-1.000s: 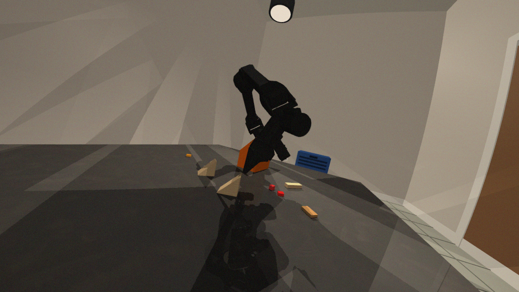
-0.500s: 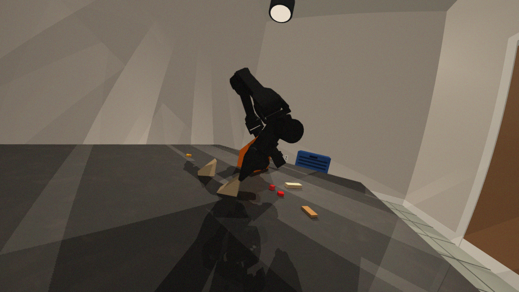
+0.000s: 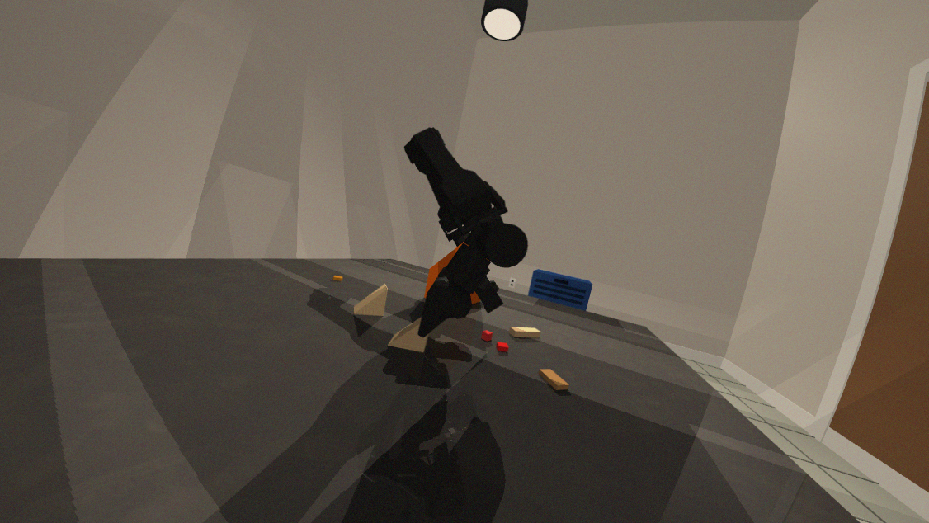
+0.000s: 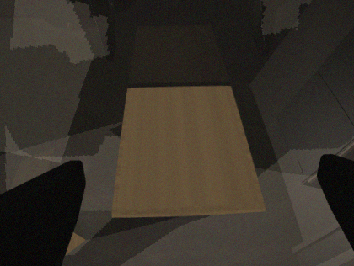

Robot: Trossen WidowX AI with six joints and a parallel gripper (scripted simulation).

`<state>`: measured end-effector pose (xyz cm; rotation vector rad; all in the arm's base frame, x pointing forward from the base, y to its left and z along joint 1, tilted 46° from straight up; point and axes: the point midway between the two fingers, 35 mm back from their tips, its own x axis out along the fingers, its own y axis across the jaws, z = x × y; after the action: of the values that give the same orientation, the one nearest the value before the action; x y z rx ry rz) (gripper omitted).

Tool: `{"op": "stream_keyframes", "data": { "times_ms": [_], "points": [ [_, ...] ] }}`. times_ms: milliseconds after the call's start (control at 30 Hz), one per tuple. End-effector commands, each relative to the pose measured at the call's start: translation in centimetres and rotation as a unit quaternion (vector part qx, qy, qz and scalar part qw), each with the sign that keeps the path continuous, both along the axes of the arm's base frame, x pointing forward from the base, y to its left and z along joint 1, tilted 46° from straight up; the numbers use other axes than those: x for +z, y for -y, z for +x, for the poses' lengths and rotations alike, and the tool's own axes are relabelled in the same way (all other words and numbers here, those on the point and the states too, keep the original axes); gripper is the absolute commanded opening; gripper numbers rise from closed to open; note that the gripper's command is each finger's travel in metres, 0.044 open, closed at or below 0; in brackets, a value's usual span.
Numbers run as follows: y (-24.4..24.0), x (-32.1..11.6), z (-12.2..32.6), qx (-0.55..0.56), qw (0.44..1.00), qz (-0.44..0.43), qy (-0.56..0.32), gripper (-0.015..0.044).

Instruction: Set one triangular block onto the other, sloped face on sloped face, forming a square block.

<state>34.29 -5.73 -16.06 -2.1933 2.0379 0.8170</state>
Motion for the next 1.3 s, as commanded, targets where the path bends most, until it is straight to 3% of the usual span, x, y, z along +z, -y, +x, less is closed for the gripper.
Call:
{"op": "stream_keyframes", "data": {
  "times_ms": [0, 700, 1000, 1267],
  "points": [
    [0.6, -0.2, -0.3, 0.002, 1.0, -0.003, -0.004, 0.044],
    [3.6, -1.0, -0.8, -0.001, 1.0, -0.012, -0.005, 0.044],
    [3.6, -1.0, -0.8, -0.001, 1.0, -0.012, -0.005, 0.0204],
    [3.6, -1.0, -0.8, -0.001, 1.0, -0.012, -0.005, 0.0131]
  ]
}}
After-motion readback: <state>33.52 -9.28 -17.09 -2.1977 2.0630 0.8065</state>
